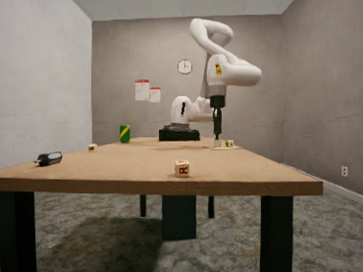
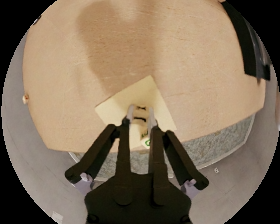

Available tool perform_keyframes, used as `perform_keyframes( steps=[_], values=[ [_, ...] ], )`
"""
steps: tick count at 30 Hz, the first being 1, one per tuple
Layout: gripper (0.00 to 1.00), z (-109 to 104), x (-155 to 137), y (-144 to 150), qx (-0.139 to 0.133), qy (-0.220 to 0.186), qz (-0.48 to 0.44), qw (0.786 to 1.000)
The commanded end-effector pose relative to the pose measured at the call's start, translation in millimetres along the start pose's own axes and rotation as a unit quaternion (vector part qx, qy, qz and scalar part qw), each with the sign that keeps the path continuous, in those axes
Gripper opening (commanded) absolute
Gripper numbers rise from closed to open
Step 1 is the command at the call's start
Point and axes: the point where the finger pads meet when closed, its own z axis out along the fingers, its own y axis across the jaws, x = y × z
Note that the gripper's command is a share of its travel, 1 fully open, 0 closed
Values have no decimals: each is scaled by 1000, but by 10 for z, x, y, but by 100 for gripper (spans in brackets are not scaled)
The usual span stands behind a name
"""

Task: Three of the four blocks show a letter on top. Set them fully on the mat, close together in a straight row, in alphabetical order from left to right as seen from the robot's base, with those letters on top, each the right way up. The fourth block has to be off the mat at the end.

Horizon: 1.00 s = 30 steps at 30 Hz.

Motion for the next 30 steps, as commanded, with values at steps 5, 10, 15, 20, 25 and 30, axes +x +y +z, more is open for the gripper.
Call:
perform_keyframes(
  steps=[5,10,15,20,25,30],
  values=[
    [24,27,-20,33,-2,-2,-1,1000],
    [24,-113,-35,6,-1,-3,0,1000],
    [24,-416,-7,-14,1,-1,1,1000],
    [24,-648,-4,-16,1,-1,2,1000],
    [24,-950,-2,-15,1,0,2,1000],
    [24,-1022,-5,-12,1,0,1,1000]
  ],
)
